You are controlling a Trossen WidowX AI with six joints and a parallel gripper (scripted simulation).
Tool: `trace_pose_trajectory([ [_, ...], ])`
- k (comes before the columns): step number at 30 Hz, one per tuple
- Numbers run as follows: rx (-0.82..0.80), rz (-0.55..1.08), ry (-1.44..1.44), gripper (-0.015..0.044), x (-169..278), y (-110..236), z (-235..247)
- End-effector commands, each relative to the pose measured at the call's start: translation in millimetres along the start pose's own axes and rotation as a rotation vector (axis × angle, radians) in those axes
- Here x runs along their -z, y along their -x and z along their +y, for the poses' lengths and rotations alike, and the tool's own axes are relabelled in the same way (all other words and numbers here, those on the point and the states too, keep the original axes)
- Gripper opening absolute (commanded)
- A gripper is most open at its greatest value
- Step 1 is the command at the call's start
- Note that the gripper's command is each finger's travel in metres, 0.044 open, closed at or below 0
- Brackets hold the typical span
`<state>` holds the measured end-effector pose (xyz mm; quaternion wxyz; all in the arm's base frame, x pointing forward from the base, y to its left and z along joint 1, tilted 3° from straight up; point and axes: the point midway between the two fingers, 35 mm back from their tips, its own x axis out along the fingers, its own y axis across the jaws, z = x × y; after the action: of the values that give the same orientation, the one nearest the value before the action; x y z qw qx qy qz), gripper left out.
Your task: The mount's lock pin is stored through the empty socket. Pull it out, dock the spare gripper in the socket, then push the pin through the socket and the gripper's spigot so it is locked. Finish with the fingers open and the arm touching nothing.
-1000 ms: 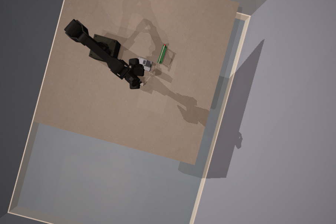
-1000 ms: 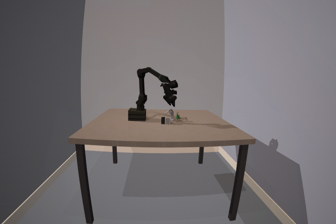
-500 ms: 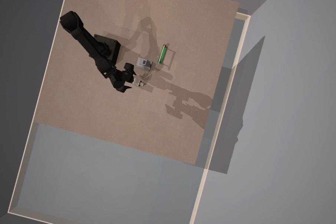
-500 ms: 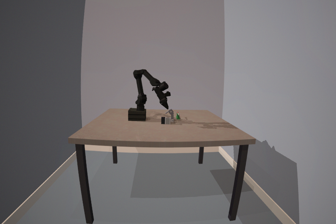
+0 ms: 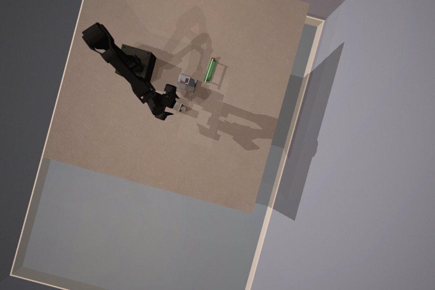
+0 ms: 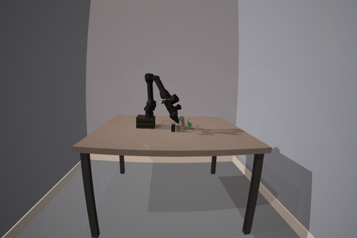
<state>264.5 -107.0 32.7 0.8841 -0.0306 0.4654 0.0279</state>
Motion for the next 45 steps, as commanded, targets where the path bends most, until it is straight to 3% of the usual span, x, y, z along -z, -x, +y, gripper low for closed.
trace_pose_trajectory([
  [1,-0.004,0.012,-0.009,0.044,5.7,-7.2,0.5],
  [39,-0.005,0.013,-0.009,0.044,34.1,-53.7,2.6],
  [45,-0.005,0.013,-0.009,0.0282,34.1,-53.7,2.6],
])
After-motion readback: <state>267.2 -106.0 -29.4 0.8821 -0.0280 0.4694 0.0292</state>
